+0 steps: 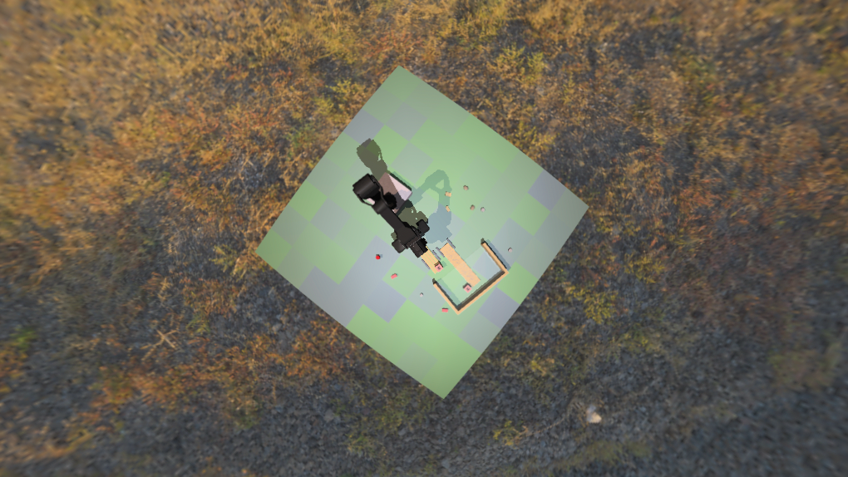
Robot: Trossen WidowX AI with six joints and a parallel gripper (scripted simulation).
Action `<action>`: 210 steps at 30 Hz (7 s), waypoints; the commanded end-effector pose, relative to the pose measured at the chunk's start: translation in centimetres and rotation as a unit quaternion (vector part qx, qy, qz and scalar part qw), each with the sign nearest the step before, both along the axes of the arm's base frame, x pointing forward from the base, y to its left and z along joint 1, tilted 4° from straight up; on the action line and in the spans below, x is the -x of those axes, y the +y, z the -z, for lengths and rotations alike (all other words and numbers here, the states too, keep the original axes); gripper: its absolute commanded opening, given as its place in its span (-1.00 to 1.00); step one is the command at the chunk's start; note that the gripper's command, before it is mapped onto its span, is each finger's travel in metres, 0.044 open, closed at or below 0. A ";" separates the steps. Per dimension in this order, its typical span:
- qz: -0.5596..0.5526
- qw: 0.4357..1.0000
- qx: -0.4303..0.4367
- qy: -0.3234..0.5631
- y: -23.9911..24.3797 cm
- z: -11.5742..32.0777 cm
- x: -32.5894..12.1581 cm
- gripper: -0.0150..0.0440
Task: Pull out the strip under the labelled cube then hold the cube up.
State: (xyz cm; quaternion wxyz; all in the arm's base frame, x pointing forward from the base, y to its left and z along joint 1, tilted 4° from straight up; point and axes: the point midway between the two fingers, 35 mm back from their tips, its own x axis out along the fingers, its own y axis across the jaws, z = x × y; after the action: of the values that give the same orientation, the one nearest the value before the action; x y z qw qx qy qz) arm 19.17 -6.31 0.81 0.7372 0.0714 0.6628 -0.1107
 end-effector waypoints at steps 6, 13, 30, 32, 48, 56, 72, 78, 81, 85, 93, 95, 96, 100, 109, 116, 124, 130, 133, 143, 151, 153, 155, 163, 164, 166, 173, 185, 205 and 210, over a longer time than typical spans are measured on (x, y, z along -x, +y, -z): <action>-0.002 1.000 -0.006 0.015 0.3 0.5 0.9 -0.49; -0.002 1.000 -0.006 0.015 0.3 0.5 0.9 -0.49; 0.016 1.000 -0.007 0.013 -0.3 -4.1 -1.7 -0.14; 0.018 1.000 -0.007 0.012 -0.5 -4.2 -2.2 0.04; 0.017 1.000 -0.007 0.010 -1.4 -5.2 -7.4 1.00; 0.017 1.000 -0.006 0.009 -1.9 -5.8 -10.1 1.00; 0.017 1.000 -0.006 0.007 -3.0 -7.1 -15.4 1.00; 0.017 1.000 -0.006 0.006 -3.4 -7.7 -17.4 1.00; 0.017 1.000 -0.006 0.006 -3.7 -7.9 -18.4 1.00; 0.017 1.000 -0.006 0.005 -3.9 -8.2 -19.4 1.00; 0.017 1.000 -0.006 0.005 -4.0 -7.2 -19.5 0.36; 0.017 1.000 -0.006 0.005 -4.0 -6.8 -19.6 0.36; 0.017 1.000 -0.006 0.005 -4.0 -6.7 -19.6 0.36; 0.017 1.000 -0.006 0.005 -4.0 -6.0 -19.7 0.36; 0.017 1.000 -0.006 0.005 -4.2 -4.6 -19.8 0.36; 0.017 1.000 -0.006 0.006 -4.2 -3.4 -19.8 0.36; 0.017 1.000 -0.006 0.006 -4.3 -2.7 -19.8 0.36; 0.019 1.000 -0.005 0.004 -4.3 -3.0 -19.9 0.00; 0.019 1.000 -0.005 0.004 -4.3 -3.0 -19.9 -0.07; 0.019 1.000 -0.006 0.005 -4.0 -3.6 -19.0 -0.49; 0.018 1.000 -0.006 0.006 -3.1 -5.5 -15.9 -0.49; 0.018 1.000 -0.006 0.007 -2.8 -5.9 -15.2 -0.49; 0.018 1.000 -0.006 0.007 -2.6 -6.3 -14.4 -0.49; 0.017 1.000 -0.006 0.008 -2.3 -6.5 -13.2 -0.49; 0.017 1.000 -0.006 0.008 -2.2 -6.5 -12.9 -0.49; 0.017 1.000 -0.006 0.008 -2.0 -6.4 -12.2 -0.49; 0.017 1.000 -0.007 0.009 -1.4 -6.1 -9.9 -0.49; 0.017 1.000 -0.007 0.009 -1.2 -9.7 -9.5 -0.49; 0.017 1.000 -0.007 0.009 -1.2 -9.7 -9.5 -0.49; 0.017 1.000 -0.007 0.009 -1.2 -9.7 -9.5 -0.49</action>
State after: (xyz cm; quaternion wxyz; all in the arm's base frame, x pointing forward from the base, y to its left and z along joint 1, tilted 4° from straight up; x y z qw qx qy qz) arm 28.74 -7.46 10.45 0.7290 0.0863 0.6686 -0.1184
